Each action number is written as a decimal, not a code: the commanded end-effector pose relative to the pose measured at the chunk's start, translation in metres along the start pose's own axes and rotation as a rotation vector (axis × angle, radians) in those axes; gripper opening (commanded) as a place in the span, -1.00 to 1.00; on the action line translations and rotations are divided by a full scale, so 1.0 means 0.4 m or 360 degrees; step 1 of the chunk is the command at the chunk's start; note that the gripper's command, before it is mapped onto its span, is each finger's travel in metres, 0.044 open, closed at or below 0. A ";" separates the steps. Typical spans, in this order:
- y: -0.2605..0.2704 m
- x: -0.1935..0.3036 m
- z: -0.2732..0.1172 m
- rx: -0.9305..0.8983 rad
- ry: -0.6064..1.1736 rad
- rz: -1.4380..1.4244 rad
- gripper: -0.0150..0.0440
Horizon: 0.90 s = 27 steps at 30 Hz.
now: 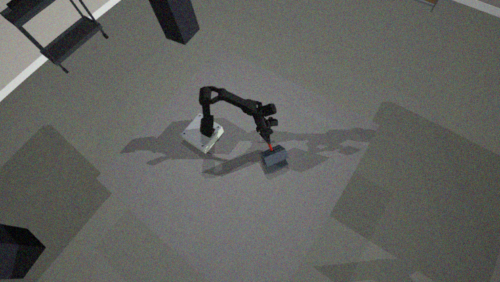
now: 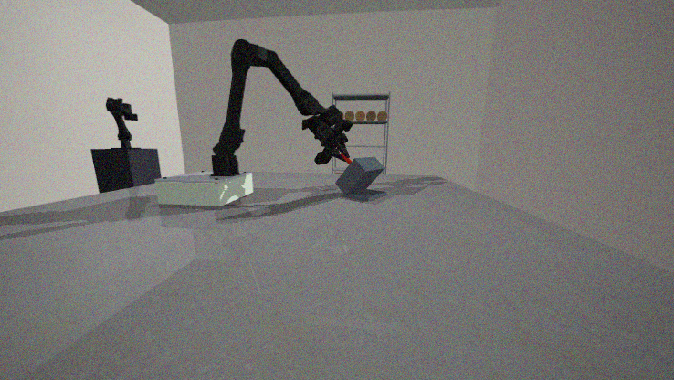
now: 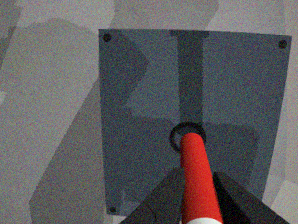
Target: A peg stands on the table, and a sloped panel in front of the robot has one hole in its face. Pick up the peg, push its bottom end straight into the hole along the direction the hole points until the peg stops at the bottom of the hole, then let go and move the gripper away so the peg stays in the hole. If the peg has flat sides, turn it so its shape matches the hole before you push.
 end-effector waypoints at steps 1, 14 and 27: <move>0.004 0.002 0.005 -0.0006 0.0006 -0.0011 -0.49; 0.006 0.000 0.010 -0.0006 0.0006 -0.0011 -0.49; 0.006 0.000 0.017 -0.0005 0.0006 -0.0011 -0.49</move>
Point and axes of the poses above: the point midway between the two fingers, 35 mm back from their tips, its own z axis out along the fingers, its own y axis across the jaws, x = y × z, the point moved 4 cm from there along -z, back along the fingers, and after that the axes turned 15 degrees about z, right-handed, at the moved point
